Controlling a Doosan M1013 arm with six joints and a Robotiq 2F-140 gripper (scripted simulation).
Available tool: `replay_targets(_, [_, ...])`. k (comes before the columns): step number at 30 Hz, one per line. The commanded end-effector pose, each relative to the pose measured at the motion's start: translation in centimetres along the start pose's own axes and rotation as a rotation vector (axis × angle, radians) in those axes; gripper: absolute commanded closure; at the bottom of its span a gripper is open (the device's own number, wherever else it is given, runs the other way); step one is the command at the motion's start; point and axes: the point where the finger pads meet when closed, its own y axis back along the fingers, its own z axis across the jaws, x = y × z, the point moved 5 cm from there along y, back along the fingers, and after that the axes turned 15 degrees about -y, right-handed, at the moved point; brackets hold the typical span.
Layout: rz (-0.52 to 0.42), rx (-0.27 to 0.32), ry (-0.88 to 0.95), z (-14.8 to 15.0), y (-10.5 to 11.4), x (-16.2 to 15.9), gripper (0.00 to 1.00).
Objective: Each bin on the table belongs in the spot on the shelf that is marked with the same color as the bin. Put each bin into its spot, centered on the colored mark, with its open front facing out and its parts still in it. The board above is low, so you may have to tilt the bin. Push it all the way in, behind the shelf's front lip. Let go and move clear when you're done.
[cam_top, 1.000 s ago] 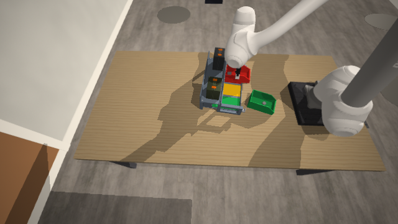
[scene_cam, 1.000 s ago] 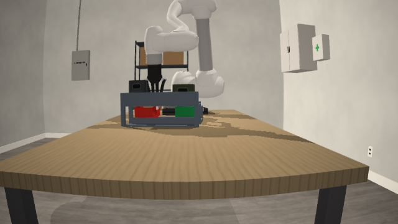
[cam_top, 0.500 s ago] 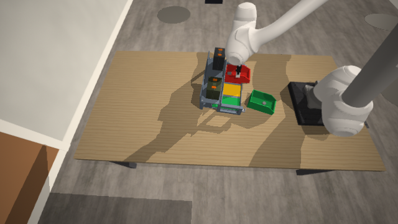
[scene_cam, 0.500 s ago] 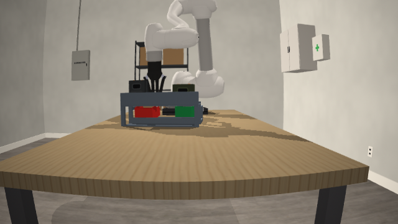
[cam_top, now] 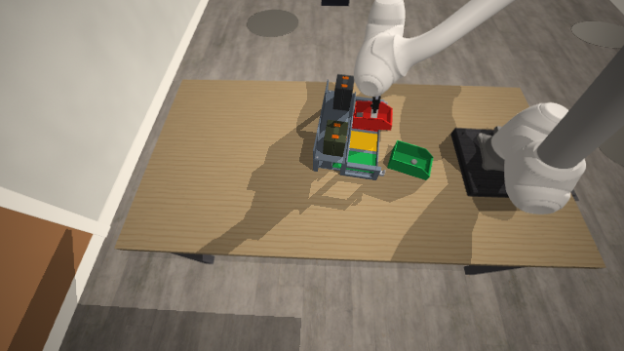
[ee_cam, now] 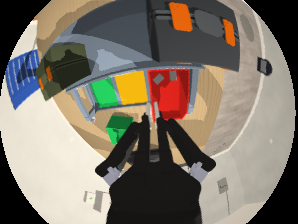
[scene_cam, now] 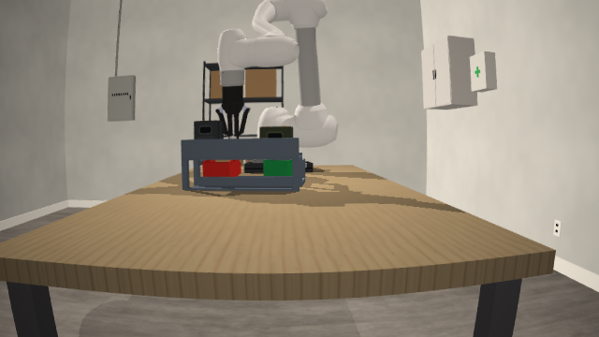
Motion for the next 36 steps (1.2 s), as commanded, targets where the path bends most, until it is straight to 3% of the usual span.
replay_targets(1, [0.000,0.000,0.000,0.0,0.4,-0.1,0.85])
replay_targets(36, [0.000,0.000,0.000,0.2,4.8,-0.6,0.85])
